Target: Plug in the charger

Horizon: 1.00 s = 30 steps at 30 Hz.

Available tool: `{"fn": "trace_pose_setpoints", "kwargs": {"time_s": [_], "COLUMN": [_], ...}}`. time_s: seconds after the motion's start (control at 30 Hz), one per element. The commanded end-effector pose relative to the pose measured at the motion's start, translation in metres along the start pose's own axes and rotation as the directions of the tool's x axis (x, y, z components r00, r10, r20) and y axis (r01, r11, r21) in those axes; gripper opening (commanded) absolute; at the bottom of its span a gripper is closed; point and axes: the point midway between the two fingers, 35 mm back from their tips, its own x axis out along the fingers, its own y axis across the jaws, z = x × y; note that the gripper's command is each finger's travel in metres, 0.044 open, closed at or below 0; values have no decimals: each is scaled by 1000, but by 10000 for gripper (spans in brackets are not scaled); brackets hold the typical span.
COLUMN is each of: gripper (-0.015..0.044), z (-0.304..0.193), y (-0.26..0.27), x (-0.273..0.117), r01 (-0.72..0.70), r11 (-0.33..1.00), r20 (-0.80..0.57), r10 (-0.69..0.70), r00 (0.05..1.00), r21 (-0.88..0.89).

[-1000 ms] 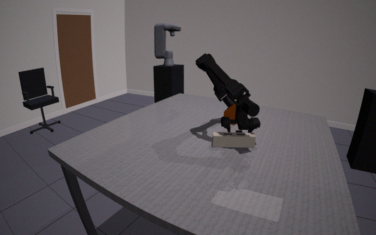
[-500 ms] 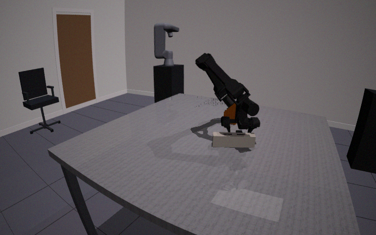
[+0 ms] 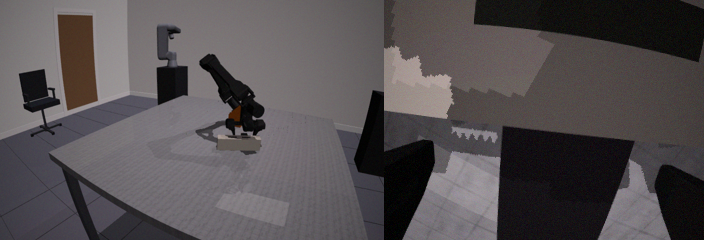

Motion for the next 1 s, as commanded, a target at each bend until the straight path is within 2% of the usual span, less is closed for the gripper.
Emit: {"fn": "trace_pose_setpoints", "kwargs": {"time_s": [0.0, 0.97], "gripper": [440, 440], "z": [-2, -31], "y": [0, 1], "x": [1, 2], "r01": [1, 0], "r11": [1000, 1000], "r20": [-2, -3], "r10": [-1, 0], "r00": [1000, 1000], "r21": [4, 3]}}
